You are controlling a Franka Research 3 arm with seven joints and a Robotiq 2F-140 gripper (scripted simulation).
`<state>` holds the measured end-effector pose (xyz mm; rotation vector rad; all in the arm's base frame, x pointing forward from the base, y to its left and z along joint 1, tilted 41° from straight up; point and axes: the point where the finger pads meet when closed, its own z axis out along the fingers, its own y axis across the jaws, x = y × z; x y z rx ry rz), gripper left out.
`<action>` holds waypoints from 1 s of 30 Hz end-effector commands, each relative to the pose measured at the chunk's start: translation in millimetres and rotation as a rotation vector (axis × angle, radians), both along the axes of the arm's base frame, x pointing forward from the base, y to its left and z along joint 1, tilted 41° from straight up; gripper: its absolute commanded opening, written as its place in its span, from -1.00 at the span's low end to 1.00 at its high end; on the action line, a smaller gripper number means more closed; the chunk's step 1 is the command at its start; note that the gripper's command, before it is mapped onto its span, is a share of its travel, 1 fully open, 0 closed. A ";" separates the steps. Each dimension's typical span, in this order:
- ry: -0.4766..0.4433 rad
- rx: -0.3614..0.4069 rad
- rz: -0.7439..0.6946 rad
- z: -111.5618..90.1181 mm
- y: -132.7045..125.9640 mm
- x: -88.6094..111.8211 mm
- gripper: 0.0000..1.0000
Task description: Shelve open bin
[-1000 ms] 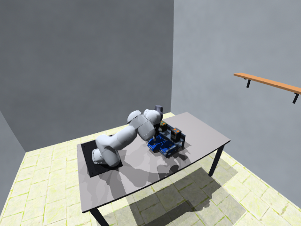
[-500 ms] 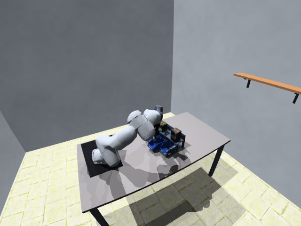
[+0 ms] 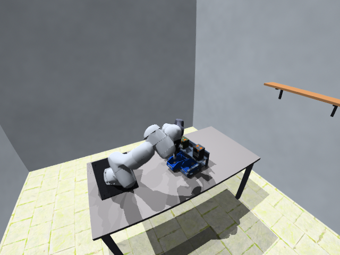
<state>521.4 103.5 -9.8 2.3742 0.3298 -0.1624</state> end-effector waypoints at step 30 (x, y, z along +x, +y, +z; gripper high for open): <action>-0.011 0.003 0.004 -0.6 2.5 5.3 -1.00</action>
